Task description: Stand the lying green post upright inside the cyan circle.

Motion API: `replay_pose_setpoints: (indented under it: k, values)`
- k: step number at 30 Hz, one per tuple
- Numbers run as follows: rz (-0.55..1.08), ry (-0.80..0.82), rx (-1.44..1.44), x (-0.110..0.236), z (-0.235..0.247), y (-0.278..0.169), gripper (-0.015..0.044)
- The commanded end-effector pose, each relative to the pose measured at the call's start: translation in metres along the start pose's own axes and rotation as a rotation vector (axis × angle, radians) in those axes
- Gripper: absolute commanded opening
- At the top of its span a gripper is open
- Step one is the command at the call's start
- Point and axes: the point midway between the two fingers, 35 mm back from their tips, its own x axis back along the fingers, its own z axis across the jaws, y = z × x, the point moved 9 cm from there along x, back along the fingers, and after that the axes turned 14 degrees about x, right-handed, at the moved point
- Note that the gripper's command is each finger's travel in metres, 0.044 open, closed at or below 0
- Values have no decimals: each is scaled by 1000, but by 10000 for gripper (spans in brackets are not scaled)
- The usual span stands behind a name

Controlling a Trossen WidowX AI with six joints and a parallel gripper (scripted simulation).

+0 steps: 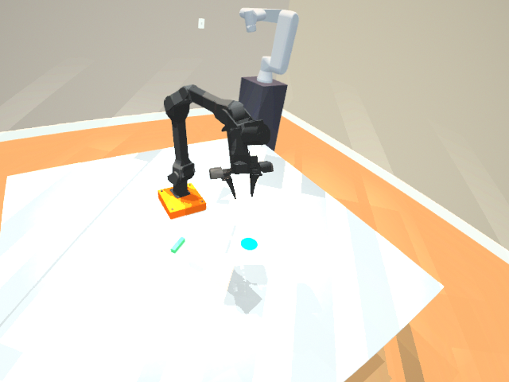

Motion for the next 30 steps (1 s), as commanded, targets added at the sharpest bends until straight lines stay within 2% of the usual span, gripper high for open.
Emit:
replay_pose_setpoints:
  k: [1, 11, 22, 26, 30]
  values:
    - [65, -49, -52, -16, -25, 4, 233]
    - [234, -153, -251, -47, -108, 5, 233]
    - [409, -193, -504, -63, -197, -21, 233]
    - [419, -193, -521, -65, -203, -23, 233]
    - [418, -193, -521, -101, -207, -35, 233]
